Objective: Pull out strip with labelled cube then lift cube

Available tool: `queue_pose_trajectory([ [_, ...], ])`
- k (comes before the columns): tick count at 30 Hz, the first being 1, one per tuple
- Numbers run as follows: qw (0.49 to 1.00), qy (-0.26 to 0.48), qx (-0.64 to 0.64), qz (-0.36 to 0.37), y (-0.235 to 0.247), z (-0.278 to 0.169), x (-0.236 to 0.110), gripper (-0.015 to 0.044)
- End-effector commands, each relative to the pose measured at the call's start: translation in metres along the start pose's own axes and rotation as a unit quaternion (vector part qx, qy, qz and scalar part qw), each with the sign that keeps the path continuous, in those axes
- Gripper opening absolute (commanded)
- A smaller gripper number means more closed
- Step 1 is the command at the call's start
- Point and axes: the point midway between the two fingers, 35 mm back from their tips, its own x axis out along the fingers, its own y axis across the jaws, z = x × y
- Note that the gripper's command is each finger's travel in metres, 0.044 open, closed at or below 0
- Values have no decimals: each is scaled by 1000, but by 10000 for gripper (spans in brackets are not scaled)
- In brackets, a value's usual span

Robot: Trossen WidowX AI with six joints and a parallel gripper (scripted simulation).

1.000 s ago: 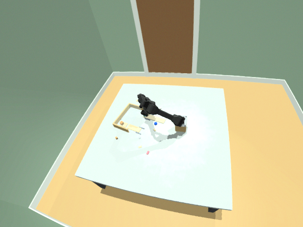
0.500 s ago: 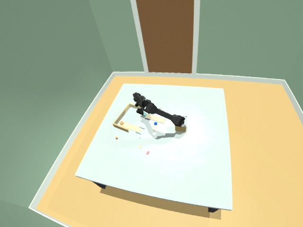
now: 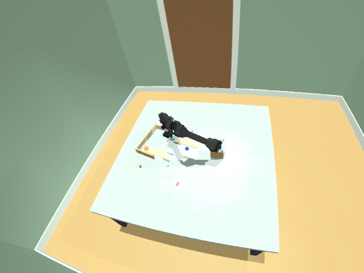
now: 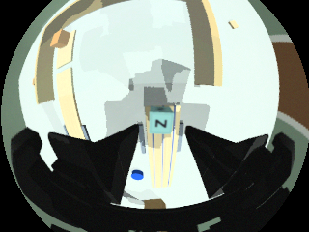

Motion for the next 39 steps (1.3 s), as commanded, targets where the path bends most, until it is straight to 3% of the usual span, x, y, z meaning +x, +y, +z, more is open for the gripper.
queue_pose_trajectory([
  [1,1000,0,2,2,0,0,7,250],
  [25,1000,0,2,3,1,-1,41,250],
  [29,1000,1,-1,1,1,0,39,145],
  [36,1000,1,-1,1,1,0,39,98],
  [39,1000,1,-1,1,1,-1,38,20],
])
